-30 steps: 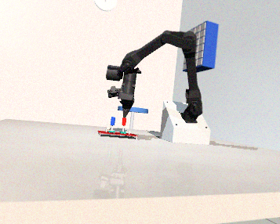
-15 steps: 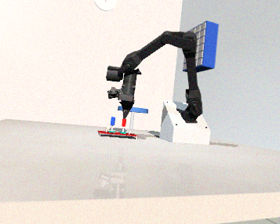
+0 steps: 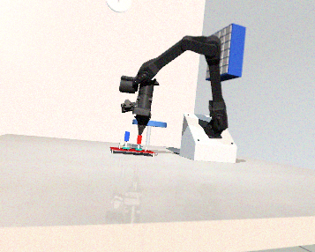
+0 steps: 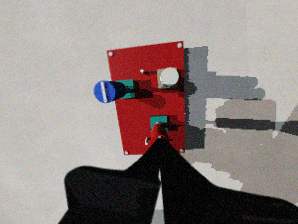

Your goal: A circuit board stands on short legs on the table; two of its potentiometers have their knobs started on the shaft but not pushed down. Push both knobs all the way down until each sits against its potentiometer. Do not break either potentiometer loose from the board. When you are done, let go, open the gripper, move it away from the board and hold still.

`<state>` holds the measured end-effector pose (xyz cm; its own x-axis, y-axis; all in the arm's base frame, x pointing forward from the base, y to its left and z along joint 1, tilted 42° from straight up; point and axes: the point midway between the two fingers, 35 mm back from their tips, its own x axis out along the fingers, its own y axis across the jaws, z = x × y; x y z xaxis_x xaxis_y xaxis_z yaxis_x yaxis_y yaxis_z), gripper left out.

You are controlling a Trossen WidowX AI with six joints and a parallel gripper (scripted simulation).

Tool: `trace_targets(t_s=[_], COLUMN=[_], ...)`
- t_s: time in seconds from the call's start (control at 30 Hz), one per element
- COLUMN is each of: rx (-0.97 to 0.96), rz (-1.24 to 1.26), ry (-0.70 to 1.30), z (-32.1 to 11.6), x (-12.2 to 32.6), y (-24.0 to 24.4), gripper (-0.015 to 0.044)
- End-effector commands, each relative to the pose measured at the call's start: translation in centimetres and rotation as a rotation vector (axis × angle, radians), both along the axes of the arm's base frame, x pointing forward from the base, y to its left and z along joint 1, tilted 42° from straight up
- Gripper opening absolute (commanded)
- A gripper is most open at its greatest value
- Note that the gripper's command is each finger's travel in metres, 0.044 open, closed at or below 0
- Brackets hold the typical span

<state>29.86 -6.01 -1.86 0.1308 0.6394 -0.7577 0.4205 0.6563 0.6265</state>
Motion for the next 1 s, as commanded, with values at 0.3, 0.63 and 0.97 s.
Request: trace_targets(t_s=[0.3,0.63,0.97], rx=[0.011,0.011,0.011], rz=[0.031,0.031,0.031], ry=[0.007,0.007,0.007], z=[-1.50,-1.57,-1.75], x=[0.42,0.43,0.45], y=[1.56,1.62,1.77], gripper=[0.0000,0.0000,0.0000])
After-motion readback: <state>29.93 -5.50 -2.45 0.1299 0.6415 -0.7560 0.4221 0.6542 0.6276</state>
